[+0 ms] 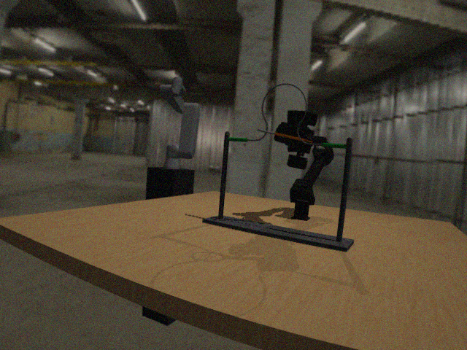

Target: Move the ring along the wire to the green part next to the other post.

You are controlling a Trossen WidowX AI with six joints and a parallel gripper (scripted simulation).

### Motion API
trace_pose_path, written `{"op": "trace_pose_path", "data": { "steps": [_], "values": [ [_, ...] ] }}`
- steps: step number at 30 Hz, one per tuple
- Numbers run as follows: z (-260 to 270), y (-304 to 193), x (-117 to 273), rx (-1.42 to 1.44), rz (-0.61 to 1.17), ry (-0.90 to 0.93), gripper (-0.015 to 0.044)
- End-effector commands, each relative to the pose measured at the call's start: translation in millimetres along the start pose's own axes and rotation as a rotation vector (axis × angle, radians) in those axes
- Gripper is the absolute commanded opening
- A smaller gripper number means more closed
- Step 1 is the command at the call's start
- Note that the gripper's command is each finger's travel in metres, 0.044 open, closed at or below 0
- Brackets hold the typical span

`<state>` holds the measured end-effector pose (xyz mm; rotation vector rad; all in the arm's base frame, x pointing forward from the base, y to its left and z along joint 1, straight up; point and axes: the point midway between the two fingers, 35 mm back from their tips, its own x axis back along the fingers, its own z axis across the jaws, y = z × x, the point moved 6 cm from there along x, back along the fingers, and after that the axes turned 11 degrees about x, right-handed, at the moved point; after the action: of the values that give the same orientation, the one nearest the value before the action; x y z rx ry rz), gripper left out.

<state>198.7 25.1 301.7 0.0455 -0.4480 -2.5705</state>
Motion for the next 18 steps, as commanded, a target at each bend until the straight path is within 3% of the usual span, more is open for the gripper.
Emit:
{"op": "trace_pose_path", "data": {
  "steps": [1,18],
  "values": [
    [10.3,1.2,0.9,-0.043,-0.006,0.043,-0.015],
    [43.4,13.4,4.1,-0.283,-0.043,0.199,-0.015]
  ]
}}
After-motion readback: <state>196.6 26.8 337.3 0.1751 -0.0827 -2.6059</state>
